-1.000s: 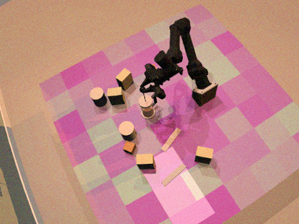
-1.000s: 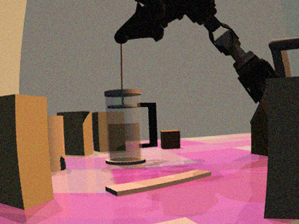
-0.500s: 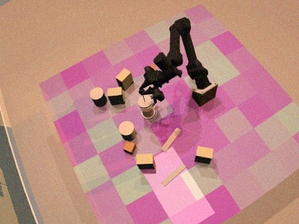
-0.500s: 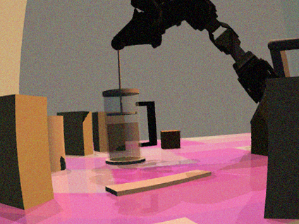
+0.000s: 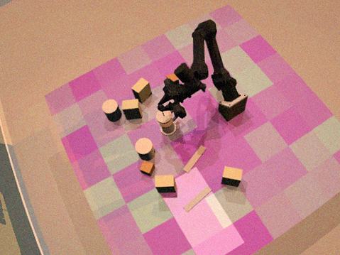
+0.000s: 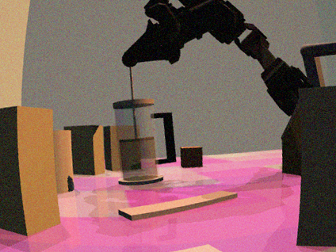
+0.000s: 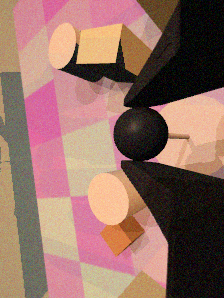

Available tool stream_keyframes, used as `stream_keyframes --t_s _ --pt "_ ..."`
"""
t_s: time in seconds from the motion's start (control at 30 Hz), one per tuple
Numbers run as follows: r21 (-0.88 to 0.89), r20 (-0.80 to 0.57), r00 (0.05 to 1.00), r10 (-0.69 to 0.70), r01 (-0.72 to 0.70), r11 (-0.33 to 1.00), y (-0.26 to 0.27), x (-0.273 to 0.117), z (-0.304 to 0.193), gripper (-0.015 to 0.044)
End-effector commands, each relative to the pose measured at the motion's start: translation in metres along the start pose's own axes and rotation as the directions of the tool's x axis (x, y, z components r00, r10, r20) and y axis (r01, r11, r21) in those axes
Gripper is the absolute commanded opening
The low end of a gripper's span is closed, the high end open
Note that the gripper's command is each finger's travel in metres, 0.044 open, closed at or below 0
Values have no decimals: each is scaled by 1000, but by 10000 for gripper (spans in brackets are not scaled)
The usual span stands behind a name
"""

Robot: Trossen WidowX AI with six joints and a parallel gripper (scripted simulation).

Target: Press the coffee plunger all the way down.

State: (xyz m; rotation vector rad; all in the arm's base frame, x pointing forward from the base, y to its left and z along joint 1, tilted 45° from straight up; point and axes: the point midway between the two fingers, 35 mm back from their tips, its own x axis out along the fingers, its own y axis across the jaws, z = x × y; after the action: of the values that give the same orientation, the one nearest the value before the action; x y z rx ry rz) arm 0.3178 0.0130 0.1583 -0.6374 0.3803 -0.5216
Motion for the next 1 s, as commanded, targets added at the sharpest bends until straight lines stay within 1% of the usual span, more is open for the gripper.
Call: stream_keyframes --t_s 0.0,0.57,0.97 --pt "-35 -34 999 0 -1 999 3 8 -21 124" --pt "-39 -25 1000 -6 5 999 -1 25 -41 124" --pt "-39 -23 1000 -8 8 999 -1 33 -39 124"
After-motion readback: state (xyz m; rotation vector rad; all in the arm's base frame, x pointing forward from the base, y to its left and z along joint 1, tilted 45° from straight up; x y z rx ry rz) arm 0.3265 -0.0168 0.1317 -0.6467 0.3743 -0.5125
